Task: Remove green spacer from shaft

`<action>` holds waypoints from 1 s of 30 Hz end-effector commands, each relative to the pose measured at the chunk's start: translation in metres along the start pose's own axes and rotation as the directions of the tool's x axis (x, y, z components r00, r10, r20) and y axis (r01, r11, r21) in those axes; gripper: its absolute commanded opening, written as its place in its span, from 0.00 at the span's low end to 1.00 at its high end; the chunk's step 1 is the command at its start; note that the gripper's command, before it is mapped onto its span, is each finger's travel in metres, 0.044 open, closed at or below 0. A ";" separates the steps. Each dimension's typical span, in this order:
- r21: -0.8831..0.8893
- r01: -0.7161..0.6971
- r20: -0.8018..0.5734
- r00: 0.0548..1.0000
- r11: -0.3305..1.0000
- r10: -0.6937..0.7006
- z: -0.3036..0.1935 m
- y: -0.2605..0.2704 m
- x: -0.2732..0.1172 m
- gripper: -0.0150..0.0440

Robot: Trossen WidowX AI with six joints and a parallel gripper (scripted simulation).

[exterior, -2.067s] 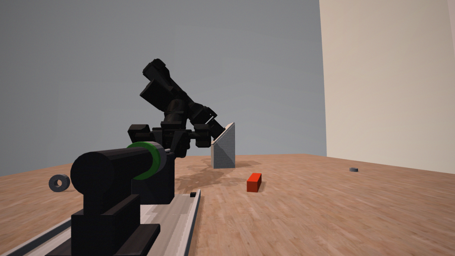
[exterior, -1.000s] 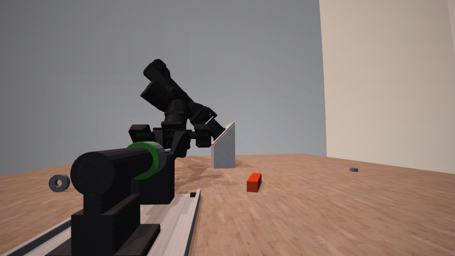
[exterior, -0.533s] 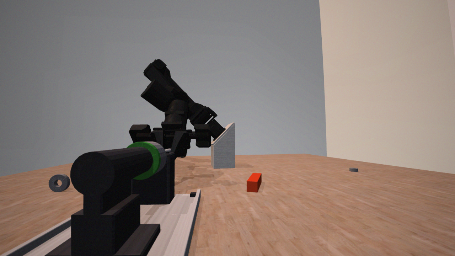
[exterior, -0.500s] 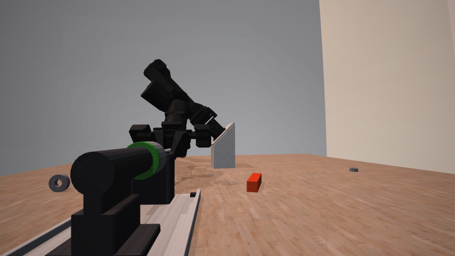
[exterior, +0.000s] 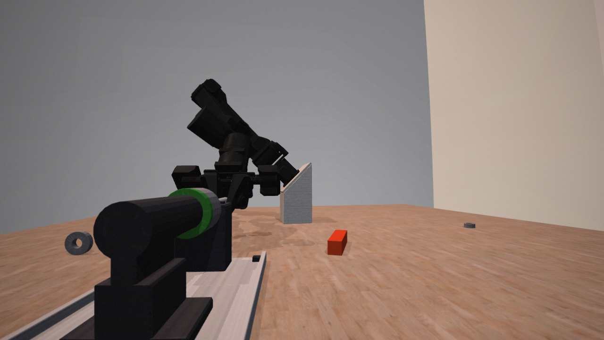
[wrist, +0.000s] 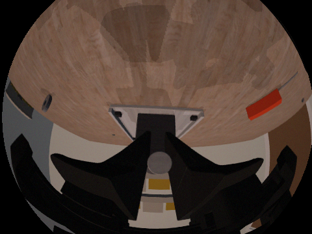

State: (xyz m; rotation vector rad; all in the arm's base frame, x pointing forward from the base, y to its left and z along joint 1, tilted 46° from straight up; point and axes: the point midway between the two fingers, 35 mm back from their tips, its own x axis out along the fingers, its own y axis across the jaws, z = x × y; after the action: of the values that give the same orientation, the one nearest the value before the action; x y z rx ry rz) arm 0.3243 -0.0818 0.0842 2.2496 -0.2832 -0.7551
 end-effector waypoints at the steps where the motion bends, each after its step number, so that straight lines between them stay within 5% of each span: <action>1: -0.006 -0.003 0.001 1.000 1.000 0.003 0.001 0.001 -0.001 0.25; 30: -0.006 -0.003 0.001 1.000 1.000 0.003 0.003 0.001 -0.004 0.25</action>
State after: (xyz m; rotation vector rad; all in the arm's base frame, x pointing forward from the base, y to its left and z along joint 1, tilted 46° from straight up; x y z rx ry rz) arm 0.3204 -0.0823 0.0838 2.2494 -0.2832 -0.7555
